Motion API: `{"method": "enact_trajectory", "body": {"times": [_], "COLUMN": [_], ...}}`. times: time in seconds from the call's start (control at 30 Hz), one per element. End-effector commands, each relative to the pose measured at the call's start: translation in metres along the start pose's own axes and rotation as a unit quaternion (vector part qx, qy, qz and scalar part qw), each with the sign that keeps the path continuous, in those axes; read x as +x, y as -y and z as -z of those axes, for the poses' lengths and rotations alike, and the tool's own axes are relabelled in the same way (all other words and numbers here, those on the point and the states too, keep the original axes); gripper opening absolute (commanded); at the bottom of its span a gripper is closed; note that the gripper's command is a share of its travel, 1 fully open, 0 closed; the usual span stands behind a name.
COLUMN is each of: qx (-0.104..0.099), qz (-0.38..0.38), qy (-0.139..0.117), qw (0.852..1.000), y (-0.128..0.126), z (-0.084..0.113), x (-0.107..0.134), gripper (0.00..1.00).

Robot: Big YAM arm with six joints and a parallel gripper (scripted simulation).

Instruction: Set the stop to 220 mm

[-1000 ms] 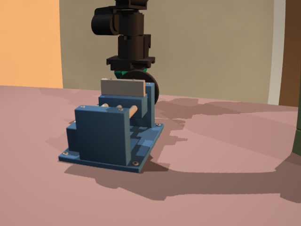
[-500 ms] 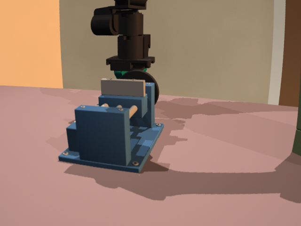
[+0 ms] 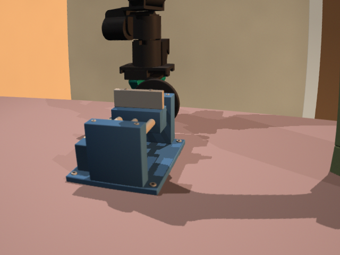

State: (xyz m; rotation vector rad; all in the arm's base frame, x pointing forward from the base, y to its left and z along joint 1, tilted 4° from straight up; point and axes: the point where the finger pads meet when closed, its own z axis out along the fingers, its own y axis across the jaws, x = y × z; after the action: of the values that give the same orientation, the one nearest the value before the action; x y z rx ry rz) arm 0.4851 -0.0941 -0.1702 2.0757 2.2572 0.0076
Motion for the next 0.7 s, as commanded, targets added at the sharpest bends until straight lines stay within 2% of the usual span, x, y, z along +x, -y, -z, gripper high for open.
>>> {"method": "enact_trajectory", "body": {"times": [0.0, 0.13, 0.17, 0.67], "qx": [-0.012, -0.012, -0.012, -0.006], "qz": [-0.006, -0.006, -0.006, -0.005], "qy": [0.007, 0.007, 0.007, 0.004], "qw": [1.000, 1.000, 1.000, 1.000], "y": [-0.0172, -0.0172, -0.0172, -0.0101], "z": [0.0102, 0.0102, 0.0102, 0.0078], "x": [-0.0088, -0.0088, -0.0088, -0.0064], "gripper": [0.06, 0.06, 0.53, 0.53]}}
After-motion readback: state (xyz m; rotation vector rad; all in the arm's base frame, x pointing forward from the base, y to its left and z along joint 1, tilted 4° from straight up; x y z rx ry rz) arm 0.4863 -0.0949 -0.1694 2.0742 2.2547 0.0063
